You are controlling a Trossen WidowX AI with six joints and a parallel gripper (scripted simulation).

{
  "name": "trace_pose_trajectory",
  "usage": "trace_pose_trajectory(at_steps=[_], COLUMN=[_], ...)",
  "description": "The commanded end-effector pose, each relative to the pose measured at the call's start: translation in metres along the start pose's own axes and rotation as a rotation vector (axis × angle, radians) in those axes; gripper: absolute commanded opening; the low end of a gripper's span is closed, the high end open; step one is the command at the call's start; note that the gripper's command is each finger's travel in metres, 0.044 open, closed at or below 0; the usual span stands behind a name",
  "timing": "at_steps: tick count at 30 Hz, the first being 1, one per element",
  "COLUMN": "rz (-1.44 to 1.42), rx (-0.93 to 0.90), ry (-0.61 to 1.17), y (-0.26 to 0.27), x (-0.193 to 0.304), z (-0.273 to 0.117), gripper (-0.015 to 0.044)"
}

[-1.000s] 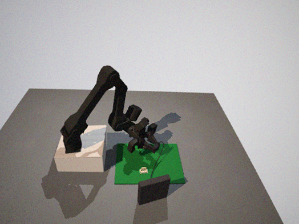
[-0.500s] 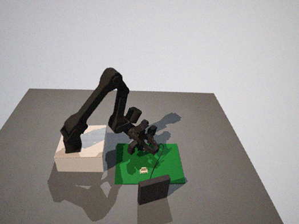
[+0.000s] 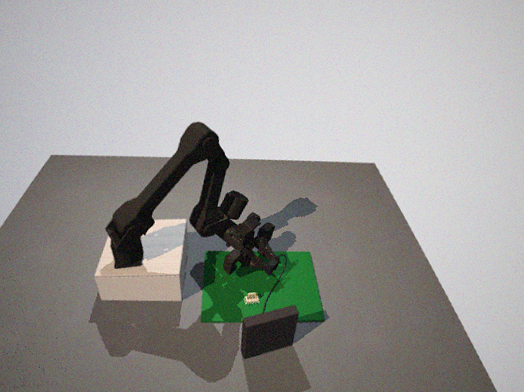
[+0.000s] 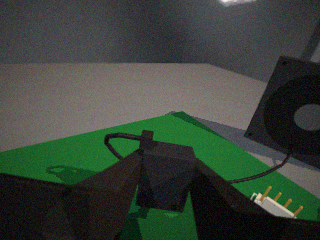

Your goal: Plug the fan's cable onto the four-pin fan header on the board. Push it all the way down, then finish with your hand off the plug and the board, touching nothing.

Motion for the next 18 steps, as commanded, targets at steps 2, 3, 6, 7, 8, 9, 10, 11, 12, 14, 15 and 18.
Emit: trace_pose_trajectory(at_steps=[2,3,6,7,8,9,10,11,12,14,15,18], rz=[-0.001,-0.001,-0.001,-0.001,-0.001,-0.001,-0.001,-0.001,-0.001,-0.001,-0.001,-0.001], rx=[-0.006,-0.006,-0.006,-0.006,-0.006,-0.006,-0.006,-0.006,-0.006,-0.006,-0.006,-0.006], ry=[0.0,0.0,0.0,0.0,0.0,0.0,0.0,0.0,0.0,0.0,0.0,0.0], y=[0.002,0.003,0.003,0.003,0.004,0.004,0.004,0.004,0.004,0.005,0.005,0.006], x=[0.005,0.005,0.008,0.009,0.009,0.01,0.011,0.012,0.013,0.014,0.015,0.018], z=[0.001,0.001,0.002,0.002,0.002,0.002,0.002,0.002,0.003,0.003,0.003,0.003], gripper=[0.0,0.0,0.0,0.0,0.0,0.0,0.0,0.0,0.0,0.0,0.0,0.0])
Point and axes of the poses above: the point midway between the two fingers, 35 mm back from their tips, its own z axis out along the fingers, its own y axis across the jaws, x = y × z, the point moved 8 cm from there along -z, back along the fingers, and after that the axes turned 15 degrees about -z, right-handed, at the moved point
